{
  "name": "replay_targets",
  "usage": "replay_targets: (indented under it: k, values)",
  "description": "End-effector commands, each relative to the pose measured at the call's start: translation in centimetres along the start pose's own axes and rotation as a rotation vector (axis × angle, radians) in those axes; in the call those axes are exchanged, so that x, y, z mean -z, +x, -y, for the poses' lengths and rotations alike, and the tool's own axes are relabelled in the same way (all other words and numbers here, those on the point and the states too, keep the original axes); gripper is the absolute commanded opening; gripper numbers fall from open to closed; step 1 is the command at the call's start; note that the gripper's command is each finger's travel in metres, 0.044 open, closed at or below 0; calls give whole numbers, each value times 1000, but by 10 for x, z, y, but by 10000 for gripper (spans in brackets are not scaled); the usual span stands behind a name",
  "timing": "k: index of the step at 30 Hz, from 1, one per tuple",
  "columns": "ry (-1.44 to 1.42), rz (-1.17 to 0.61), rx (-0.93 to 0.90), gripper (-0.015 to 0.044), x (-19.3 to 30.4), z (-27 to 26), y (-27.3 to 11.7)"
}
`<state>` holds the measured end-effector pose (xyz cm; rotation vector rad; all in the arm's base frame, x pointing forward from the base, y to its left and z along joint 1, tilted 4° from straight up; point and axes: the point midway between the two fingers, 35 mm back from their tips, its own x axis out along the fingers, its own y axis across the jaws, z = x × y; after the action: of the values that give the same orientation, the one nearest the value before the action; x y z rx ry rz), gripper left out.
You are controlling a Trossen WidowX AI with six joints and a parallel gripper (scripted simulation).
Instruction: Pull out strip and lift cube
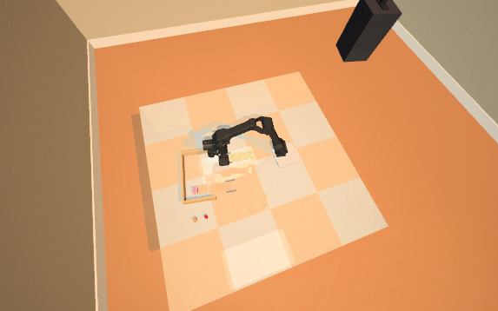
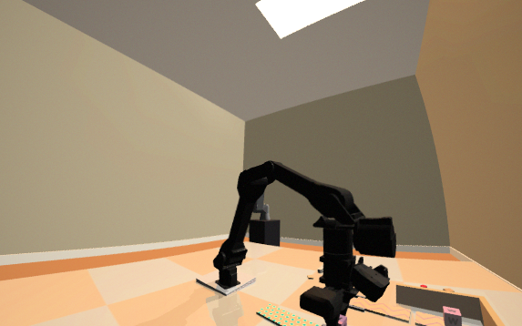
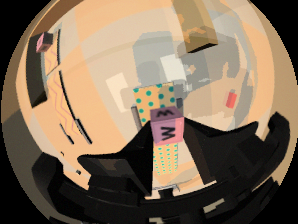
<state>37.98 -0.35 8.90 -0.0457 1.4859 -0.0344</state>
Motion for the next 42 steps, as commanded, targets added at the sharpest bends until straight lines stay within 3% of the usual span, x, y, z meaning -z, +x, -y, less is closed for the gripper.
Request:
replay_targets:
  k: [1,22,32,42]
  values:
    - [4,-1,-2,0,14,-1,-10]
    - [4,-5,-3,0,80,-2,-19]
    - [4,-5,-3,0,81,-2,-55]
    - [4,-5,-3,0,81,-2,-55]
